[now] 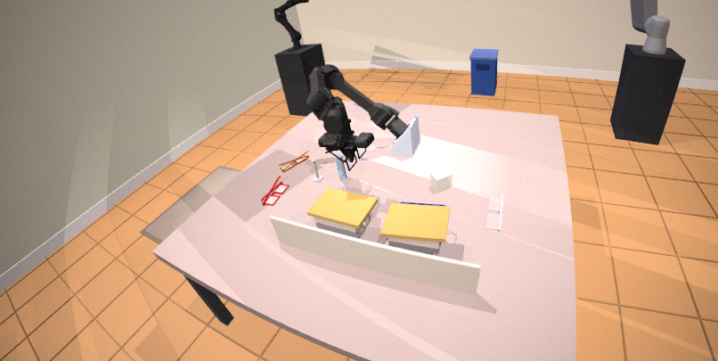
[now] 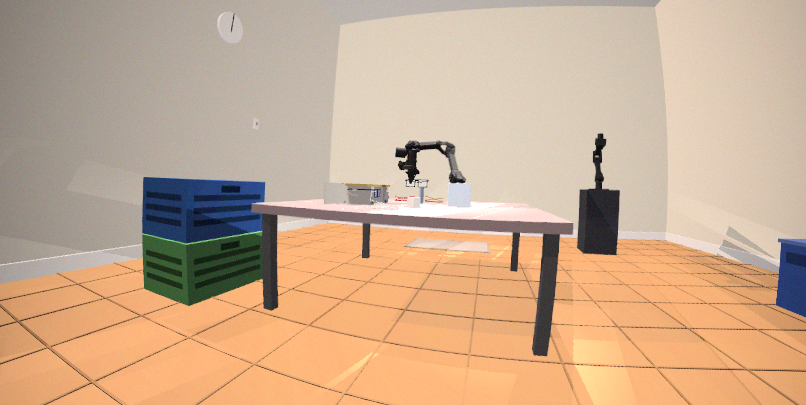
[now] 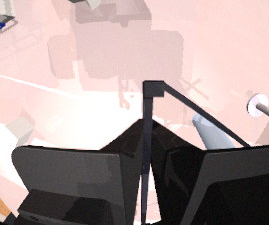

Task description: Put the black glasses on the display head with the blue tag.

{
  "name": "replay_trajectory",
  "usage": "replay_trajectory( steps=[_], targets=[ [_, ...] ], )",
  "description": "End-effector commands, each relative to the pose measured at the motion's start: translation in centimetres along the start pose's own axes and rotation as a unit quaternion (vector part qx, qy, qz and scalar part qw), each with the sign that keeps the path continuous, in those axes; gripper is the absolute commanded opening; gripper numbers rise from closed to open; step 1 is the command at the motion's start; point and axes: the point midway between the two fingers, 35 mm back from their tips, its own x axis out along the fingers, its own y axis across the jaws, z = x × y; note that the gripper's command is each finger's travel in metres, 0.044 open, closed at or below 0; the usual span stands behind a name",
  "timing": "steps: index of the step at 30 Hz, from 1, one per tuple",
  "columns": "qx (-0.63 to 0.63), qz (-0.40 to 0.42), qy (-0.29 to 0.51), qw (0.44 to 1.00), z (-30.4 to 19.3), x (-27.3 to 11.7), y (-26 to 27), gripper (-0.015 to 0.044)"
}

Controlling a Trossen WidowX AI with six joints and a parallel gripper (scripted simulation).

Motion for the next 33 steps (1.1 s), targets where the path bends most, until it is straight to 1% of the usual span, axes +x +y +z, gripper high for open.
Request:
replay_trajectory(
  steps=[1, 9, 17, 25, 33],
  targets=[
    [0.080, -0.001, -0.001, 0.997, 0.1, -0.1, -1.3, 0.0000],
    [0.257, 0.000, -0.003, 0.966, 0.1, -0.2, -4.0, 0.0000],
    [0.426, 0.000, -0.006, 0.905, -0.1, -0.4, -6.6, 0.0000],
    [0.581, 0.000, -0.009, 0.814, -0.6, -0.5, -9.3, 0.0000],
    [0.718, -0.002, -0.014, 0.696, -1.4, -0.7, -12.0, 0.0000]
  ],
)
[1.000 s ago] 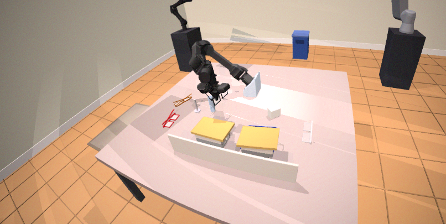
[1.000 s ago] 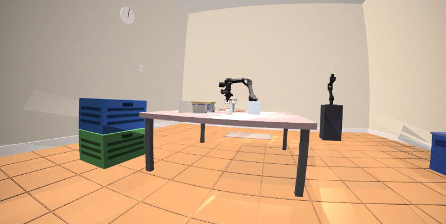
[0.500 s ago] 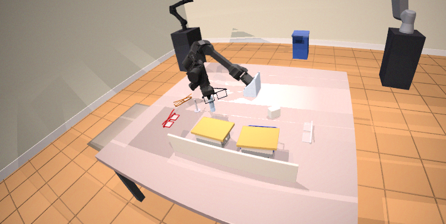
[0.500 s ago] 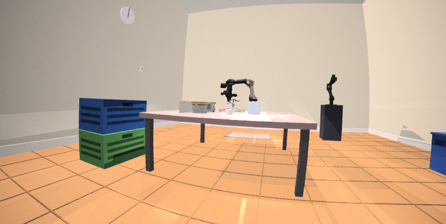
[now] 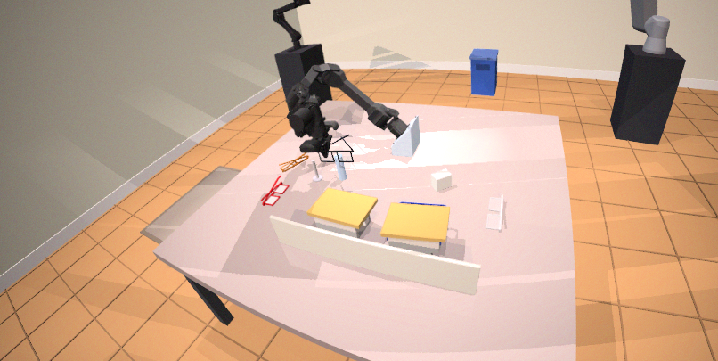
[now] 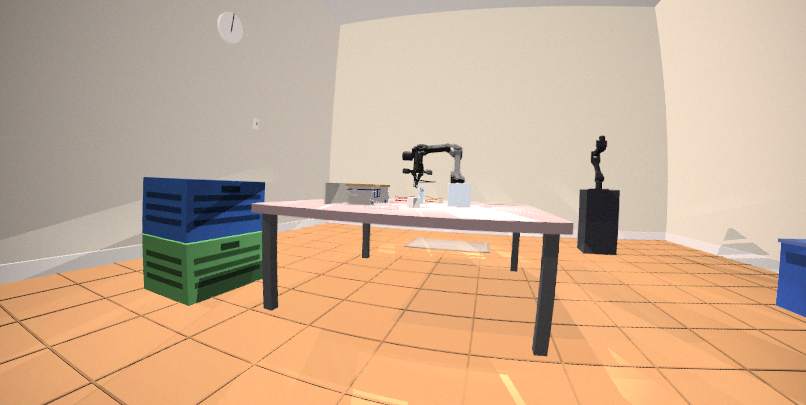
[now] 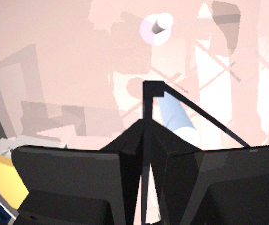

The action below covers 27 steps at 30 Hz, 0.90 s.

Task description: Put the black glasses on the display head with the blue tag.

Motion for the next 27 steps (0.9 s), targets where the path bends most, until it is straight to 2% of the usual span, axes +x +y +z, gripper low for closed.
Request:
replay_trajectory(
  steps=[1, 14, 27],
  targets=[
    [0.080, 0.000, -0.004, 0.997, 1.2, -0.1, -0.5, 0.0000],
    [0.365, 0.005, -0.016, 0.931, 5.2, -0.5, -2.6, 0.0000],
    [0.617, 0.016, -0.030, 0.786, 8.8, -1.1, -5.3, 0.0000]
  ],
)
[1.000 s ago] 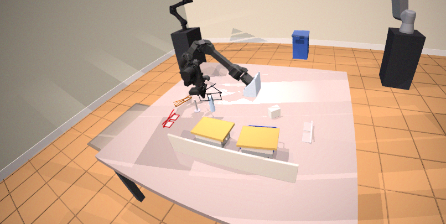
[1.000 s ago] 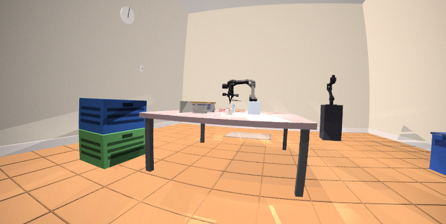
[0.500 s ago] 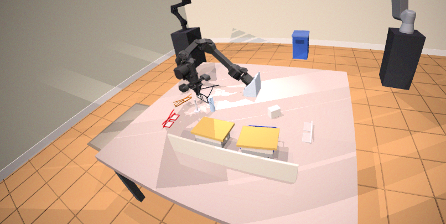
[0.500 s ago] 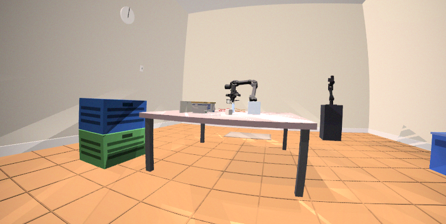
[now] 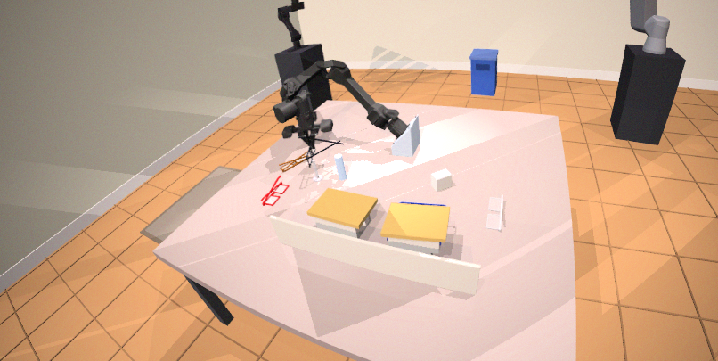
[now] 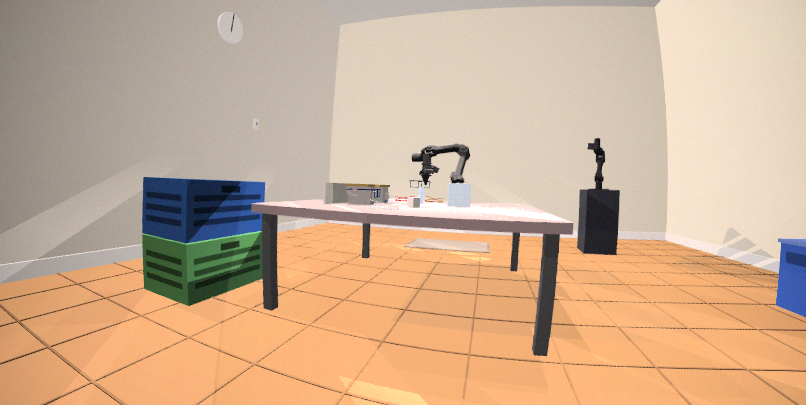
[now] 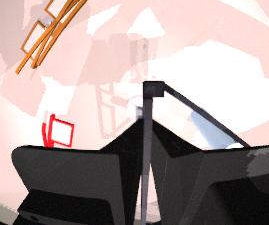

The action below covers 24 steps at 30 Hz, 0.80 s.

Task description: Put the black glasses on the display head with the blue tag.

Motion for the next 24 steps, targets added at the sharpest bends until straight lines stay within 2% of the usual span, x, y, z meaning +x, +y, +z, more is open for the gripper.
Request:
replay_trajectory(
  steps=[1, 8, 14, 24],
  targets=[
    [0.080, 0.006, -0.004, 0.997, 1.1, -0.2, 0.7, 0.0000],
    [0.220, 0.015, -0.008, 0.975, 3.1, -0.5, 1.6, 0.0000],
    [0.224, 0.015, -0.008, 0.974, 3.1, 0.2, 1.7, 0.0000],
    [0.224, 0.016, -0.008, 0.974, 3.2, 4.4, 1.8, 0.0000]
  ],
)
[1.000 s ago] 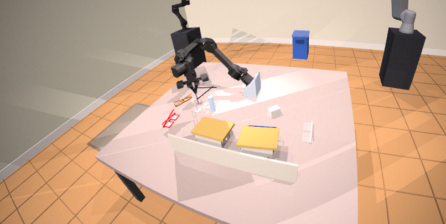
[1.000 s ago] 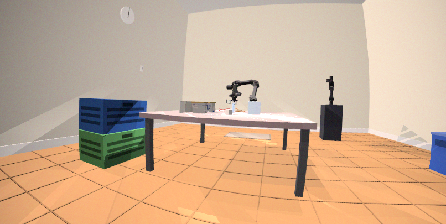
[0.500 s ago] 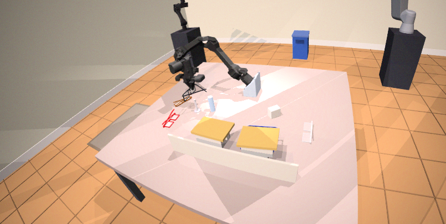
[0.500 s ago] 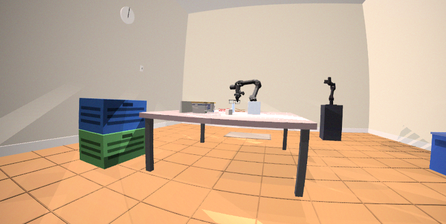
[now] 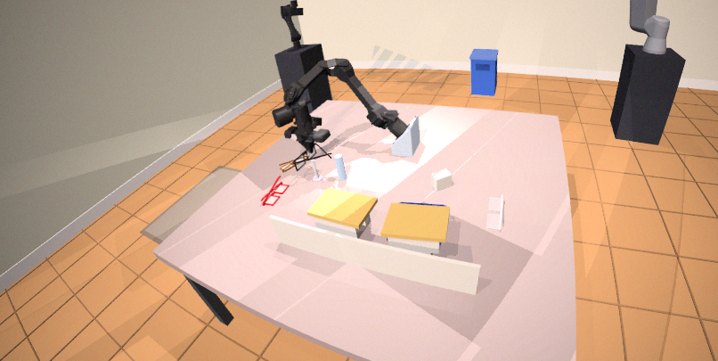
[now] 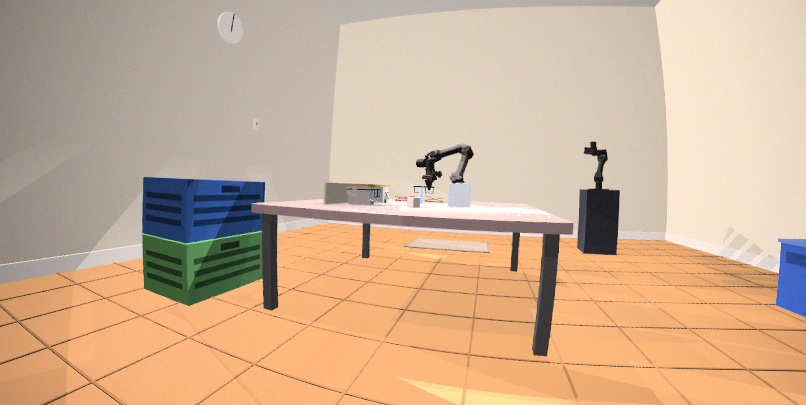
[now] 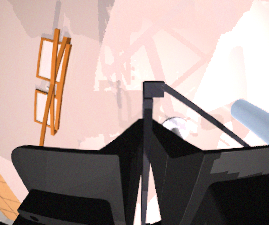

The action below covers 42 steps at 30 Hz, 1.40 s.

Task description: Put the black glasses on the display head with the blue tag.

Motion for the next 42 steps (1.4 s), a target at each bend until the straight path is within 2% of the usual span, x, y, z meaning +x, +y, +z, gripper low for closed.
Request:
replay_trajectory(
  steps=[1, 42],
  targets=[
    [-0.004, -0.001, -0.001, 1.000, 0.2, 1.6, -0.1, 0.0000],
    [-0.004, 0.001, -0.001, 1.000, 2.2, 2.2, 1.6, 0.0000]
  ],
)
